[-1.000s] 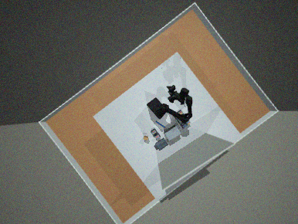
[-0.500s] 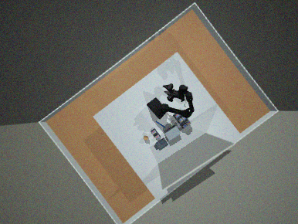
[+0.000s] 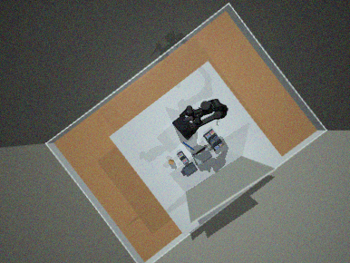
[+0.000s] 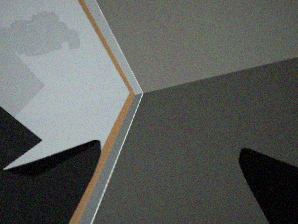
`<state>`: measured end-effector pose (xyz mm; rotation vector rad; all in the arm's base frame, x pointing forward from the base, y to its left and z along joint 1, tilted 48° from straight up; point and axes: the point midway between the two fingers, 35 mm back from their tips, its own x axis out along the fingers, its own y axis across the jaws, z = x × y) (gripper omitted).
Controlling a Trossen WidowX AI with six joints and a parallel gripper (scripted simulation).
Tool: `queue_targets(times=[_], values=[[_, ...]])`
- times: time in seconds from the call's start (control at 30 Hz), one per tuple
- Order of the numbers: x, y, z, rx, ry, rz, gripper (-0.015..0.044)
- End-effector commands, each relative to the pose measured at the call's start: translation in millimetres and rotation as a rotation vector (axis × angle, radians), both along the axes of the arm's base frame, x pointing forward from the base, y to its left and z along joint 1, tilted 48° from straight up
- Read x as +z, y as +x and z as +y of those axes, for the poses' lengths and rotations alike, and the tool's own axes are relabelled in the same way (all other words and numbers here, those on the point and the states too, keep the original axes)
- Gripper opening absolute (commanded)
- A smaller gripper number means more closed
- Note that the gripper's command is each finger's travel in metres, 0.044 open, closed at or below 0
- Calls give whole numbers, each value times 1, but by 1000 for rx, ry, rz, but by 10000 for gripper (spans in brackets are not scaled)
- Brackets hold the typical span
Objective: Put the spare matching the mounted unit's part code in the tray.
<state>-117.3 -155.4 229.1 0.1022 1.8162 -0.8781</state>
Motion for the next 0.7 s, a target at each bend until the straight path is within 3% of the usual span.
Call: queue_targets(times=[0.0,0.2,0.33,0.67], values=[[-13,36,-48,122,29,-170,440],[-35,109,-97,286,132,-369,440],[-46,140,-106,346,193,-424,440],[-88,271,-106,391,480,-622,440]])
